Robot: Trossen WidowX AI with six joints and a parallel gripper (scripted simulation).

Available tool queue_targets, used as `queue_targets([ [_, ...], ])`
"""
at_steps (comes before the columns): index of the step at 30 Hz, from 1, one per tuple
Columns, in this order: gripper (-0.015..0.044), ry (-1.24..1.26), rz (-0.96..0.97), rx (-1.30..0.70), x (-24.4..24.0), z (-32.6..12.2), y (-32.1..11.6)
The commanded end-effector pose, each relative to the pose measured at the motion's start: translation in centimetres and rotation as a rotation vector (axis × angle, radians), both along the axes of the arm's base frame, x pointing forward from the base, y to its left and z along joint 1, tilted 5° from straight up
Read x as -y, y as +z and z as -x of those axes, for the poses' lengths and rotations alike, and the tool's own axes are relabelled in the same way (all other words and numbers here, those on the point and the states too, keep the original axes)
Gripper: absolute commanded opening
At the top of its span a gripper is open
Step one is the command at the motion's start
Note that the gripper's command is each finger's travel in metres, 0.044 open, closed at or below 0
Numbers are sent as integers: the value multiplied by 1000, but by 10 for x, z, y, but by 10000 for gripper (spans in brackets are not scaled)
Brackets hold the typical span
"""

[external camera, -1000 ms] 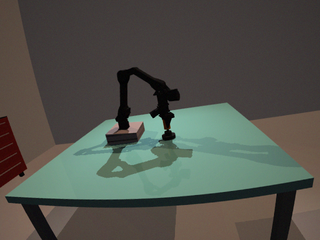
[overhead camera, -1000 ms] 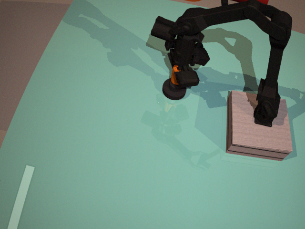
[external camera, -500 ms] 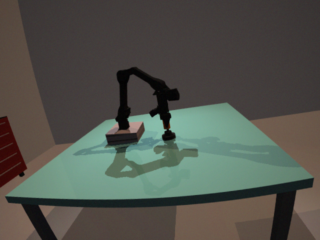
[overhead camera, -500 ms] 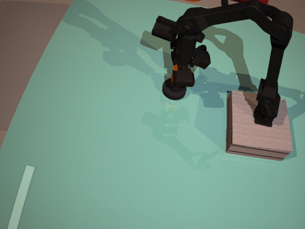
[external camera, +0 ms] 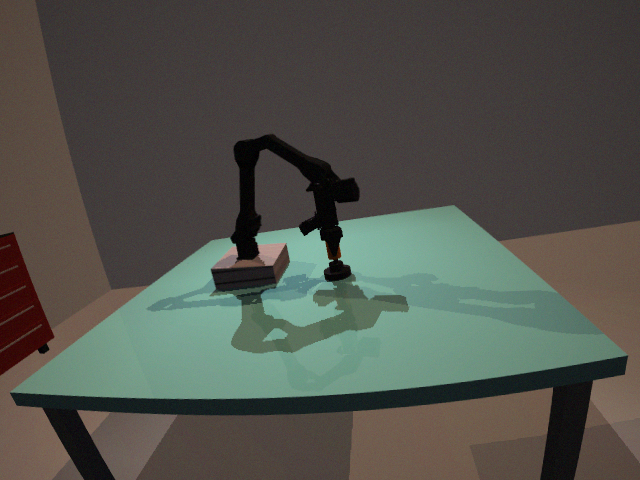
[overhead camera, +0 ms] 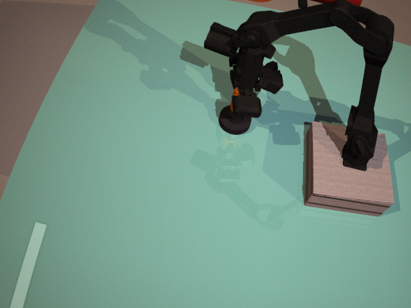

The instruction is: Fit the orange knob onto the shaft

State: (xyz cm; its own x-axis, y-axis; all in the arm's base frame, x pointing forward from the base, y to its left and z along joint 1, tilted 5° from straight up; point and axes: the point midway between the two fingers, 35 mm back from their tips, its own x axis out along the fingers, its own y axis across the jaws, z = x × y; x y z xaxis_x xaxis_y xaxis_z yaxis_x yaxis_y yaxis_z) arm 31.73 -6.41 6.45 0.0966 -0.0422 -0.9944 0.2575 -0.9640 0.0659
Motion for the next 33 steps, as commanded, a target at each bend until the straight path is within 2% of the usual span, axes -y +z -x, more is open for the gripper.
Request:
queue_targets([
  [1,0,-4,0,0,0,1,-1],
  [33,0,15,2,-1,0,-1,-3],
])
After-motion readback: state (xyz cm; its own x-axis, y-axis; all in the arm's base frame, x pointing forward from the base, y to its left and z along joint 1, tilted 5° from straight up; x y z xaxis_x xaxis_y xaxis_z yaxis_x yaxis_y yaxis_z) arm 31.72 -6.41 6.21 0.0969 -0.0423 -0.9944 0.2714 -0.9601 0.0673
